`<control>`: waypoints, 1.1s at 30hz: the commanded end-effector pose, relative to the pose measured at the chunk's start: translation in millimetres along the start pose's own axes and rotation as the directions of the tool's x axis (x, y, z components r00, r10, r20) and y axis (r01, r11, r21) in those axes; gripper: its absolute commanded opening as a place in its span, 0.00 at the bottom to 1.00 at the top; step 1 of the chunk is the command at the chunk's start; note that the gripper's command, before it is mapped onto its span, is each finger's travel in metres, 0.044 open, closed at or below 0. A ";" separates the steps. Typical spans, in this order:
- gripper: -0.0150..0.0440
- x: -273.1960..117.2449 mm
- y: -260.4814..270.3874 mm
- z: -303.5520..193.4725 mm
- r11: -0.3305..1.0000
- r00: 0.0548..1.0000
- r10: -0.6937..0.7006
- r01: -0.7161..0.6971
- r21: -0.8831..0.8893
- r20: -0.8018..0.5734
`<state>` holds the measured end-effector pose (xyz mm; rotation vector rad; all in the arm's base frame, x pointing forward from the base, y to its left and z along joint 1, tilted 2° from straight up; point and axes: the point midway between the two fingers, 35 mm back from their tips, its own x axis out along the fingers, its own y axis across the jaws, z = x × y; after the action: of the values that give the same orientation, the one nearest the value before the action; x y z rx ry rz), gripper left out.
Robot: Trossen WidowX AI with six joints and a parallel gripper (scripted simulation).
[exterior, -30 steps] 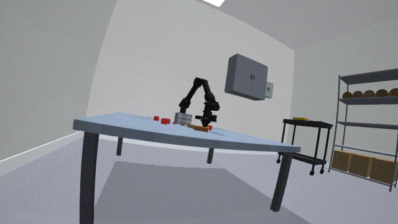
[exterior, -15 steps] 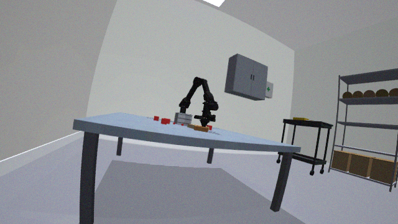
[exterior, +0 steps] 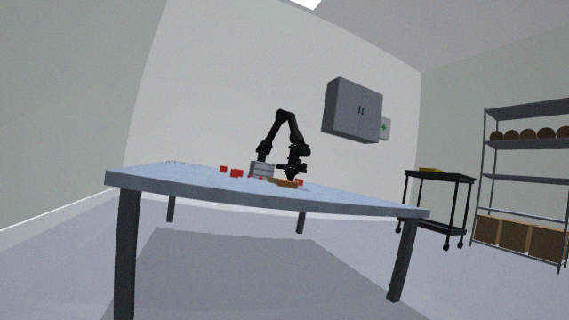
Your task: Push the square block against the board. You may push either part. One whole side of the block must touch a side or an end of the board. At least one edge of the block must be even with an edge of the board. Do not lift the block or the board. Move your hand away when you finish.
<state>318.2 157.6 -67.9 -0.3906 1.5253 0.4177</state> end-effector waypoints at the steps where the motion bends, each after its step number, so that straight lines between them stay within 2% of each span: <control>1: 0.25 3.0 0.8 -9.4 1.000 1.000 0.005 -0.005 -0.005 -0.017; 33: 0.25 3.4 0.9 -34.8 1.000 1.000 0.005 -0.005 -0.005 -0.019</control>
<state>295.6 144.7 -67.3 -0.3888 1.5188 0.4189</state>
